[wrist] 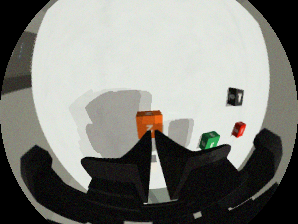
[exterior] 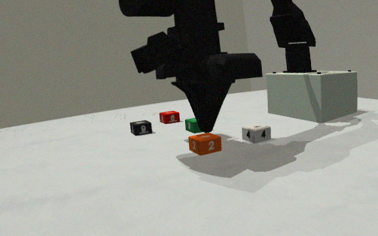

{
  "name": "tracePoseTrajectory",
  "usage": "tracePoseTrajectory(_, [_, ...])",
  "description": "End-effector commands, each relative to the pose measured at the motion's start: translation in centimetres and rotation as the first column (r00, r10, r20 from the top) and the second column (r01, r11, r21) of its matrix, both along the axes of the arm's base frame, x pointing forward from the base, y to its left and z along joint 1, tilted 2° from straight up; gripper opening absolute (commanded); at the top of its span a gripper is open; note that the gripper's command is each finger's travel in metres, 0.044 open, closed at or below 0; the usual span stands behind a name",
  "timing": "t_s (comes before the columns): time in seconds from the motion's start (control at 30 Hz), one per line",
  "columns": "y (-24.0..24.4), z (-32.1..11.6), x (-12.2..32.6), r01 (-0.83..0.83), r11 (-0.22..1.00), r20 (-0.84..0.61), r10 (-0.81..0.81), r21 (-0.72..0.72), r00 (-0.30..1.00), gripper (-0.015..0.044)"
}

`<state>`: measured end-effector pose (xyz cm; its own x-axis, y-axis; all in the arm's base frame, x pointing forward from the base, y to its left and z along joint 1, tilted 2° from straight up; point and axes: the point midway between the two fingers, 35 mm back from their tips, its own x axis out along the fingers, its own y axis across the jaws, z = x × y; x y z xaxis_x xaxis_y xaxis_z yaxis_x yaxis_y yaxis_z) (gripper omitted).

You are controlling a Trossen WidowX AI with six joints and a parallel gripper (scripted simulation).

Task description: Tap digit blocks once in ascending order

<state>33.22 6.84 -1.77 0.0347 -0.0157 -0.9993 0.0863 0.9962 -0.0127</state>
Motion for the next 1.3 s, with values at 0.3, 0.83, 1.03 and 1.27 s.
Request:
tracePoseTrajectory(0.3, [0.2, 8.6, 0.0, -0.002, 1.0, 0.016, 0.002, 0.002, 1.0, 0.002])
tracePoseTrajectory(0.83, [-11.6, 9.9, -6.2, 0.004, 1.0, 0.011, -0.004, -0.012, 1.0, 0.002])
tracePoseTrajectory(1.03, [-11.7, 6.8, -5.8, 0.004, 1.0, 0.011, -0.004, -0.012, 1.0, 0.002])
tracePoseTrajectory(1.27, [-11.8, 1.8, -5.9, 0.004, 1.0, 0.01, -0.004, -0.012, 1.0, 0.002])
